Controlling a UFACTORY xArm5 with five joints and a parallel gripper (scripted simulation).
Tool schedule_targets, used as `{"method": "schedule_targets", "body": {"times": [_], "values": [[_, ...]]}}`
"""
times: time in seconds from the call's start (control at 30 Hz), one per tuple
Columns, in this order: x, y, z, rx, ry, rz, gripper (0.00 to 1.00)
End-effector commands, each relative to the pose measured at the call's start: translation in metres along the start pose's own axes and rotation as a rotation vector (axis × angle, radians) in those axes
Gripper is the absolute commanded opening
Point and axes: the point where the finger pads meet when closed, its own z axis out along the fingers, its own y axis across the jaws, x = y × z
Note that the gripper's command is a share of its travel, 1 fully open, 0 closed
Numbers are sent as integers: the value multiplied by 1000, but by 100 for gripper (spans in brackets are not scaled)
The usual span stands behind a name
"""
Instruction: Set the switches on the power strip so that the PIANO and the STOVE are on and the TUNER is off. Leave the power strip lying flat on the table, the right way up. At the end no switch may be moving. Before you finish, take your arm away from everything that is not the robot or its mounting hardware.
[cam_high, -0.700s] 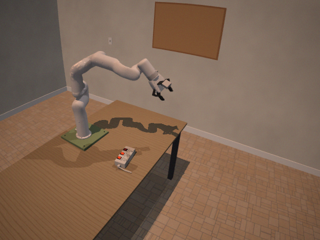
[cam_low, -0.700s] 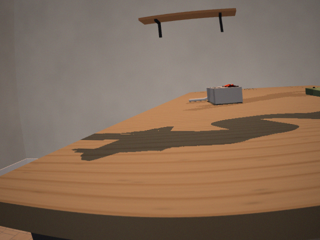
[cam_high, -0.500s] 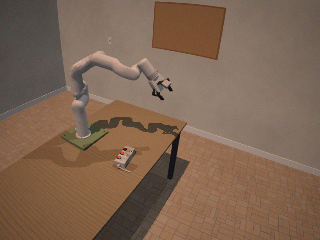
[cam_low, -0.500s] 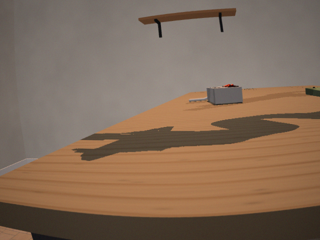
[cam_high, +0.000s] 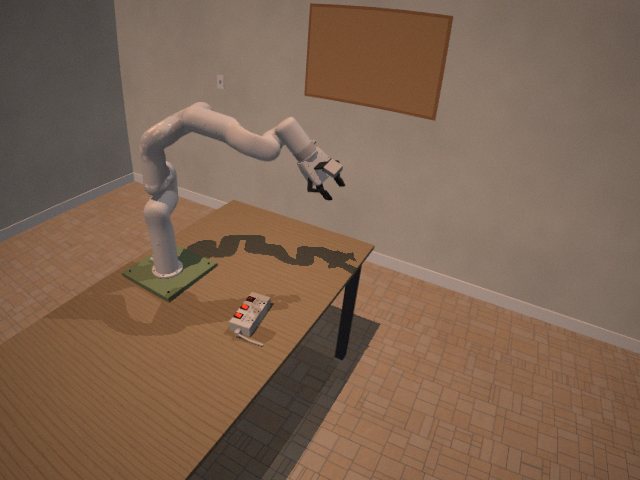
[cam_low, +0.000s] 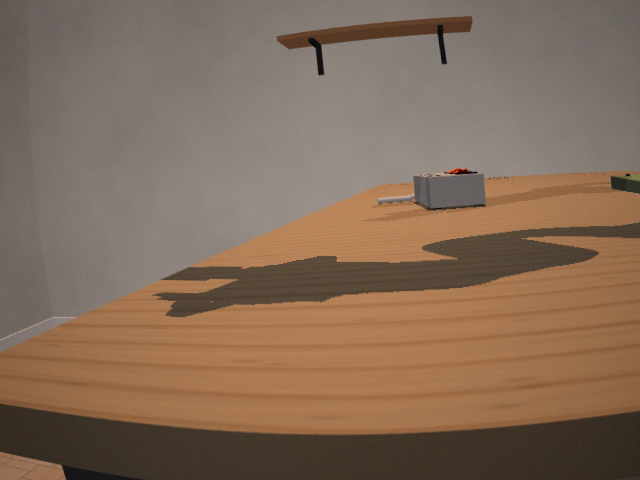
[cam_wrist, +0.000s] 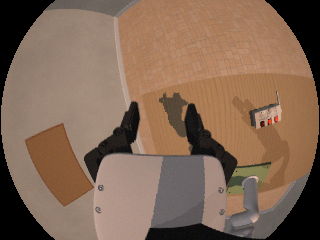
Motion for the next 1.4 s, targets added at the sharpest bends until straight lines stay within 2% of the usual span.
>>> {"method": "schedule_targets", "body": {"times": [0.0, 0.73, 0.8, 0.83, 0.87, 0.9, 0.97, 1.0, 1.1, 1.13, 1.23, 1.27, 1.3, 1.37], "values": [[1, -2, -2, 4, 3, 0, 0], [1, 0, -1, 2, 3, 0, 0], [4, 21, 4, -31, -4, -9, 0], [6, 46, 10, -70, -14, -18, 0], [6, 46, 10, -70, -14, -18, 0], [8, 81, 17, -122, -30, -29, 0], [8, 81, 17, -122, -30, -29, 0], [8, 119, 22, -184, -55, -41, 0], [8, 125, 23, -184, -55, -41, 0], [4, 170, 27, -252, -90, -53, 0], [4, 175, 28, -252, -90, -53, 0], [-3, 217, 29, -318, -135, -62, 0], [-4, 228, 30, -318, -135, -62, 0], [-4, 228, 30, -318, -135, -62, 0]]}}
